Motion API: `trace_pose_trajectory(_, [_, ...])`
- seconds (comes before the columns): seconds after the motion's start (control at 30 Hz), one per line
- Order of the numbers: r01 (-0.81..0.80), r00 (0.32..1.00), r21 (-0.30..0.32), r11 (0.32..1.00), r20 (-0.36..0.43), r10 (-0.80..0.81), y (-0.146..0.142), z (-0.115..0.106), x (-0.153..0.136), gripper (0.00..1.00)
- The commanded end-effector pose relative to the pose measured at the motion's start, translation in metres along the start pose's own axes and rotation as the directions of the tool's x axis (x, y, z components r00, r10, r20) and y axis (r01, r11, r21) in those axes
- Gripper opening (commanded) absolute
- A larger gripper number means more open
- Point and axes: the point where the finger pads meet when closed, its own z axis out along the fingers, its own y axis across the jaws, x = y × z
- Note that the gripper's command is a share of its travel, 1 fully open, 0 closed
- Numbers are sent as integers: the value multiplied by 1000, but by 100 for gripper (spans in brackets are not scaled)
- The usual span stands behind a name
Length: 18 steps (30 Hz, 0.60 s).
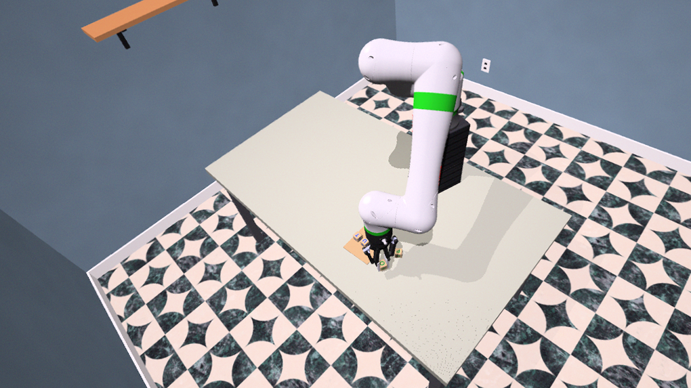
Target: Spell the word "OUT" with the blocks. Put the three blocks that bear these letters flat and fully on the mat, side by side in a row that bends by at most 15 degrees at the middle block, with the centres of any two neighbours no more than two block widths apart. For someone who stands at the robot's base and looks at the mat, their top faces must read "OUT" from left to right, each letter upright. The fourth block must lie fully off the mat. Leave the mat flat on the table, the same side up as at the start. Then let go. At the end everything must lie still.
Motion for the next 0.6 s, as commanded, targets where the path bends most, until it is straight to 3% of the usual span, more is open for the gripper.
trace_pose_trajectory(0.0, [137,990,1,991,19,-137,-2,-1,44,16])
trace_pose_trajectory(0.37, [396,918,7,918,17,-396,9,-2,134,16])
trace_pose_trajectory(0.57, [411,912,7,912,17,-411,10,-3,139,16])
